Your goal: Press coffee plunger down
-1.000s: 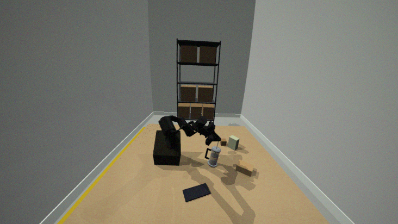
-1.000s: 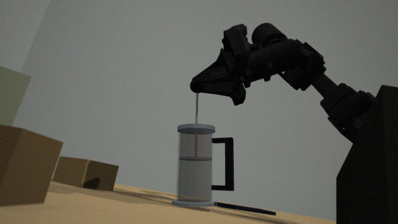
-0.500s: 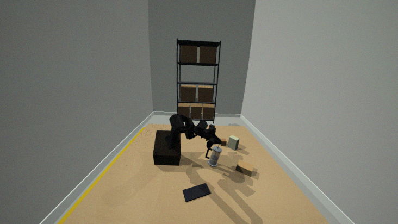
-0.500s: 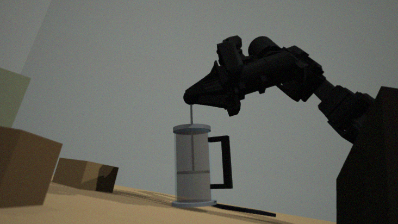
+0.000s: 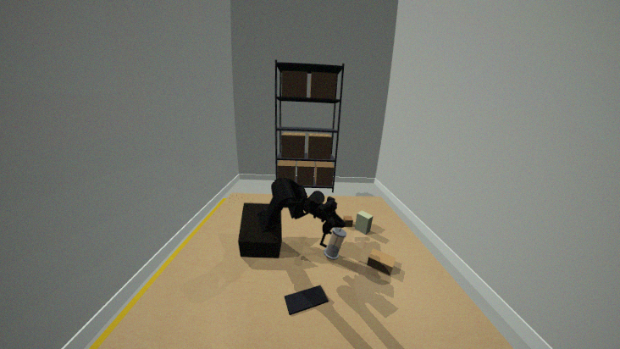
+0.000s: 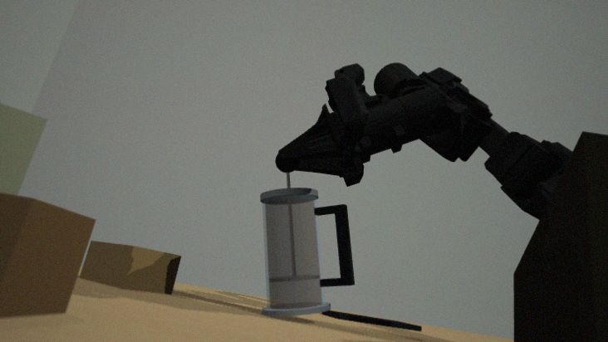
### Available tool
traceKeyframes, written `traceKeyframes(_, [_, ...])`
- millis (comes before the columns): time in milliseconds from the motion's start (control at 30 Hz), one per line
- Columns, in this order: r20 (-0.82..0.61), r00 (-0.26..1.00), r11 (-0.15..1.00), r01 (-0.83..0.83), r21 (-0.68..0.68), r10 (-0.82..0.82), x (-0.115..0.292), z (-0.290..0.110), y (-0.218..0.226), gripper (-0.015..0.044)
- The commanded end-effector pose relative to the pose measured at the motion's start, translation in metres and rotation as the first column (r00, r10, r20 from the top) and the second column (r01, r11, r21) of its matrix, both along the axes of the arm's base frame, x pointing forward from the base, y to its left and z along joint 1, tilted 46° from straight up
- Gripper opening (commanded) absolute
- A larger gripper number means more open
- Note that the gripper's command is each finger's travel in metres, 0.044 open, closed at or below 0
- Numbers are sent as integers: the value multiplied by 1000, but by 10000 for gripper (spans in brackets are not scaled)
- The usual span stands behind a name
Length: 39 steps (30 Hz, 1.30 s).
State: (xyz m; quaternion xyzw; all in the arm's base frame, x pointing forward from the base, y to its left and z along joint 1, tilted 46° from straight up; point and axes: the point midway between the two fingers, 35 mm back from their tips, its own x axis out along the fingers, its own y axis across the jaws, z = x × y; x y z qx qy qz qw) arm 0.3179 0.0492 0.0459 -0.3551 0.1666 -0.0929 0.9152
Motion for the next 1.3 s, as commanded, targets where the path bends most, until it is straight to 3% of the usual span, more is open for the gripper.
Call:
traceKeyframes(0, [-34,999,999,36,-33,-37,-1,-9,-10,118])
traceKeyframes(1267, [-34,999,999,35,-33,-37,5,-9,-7,118])
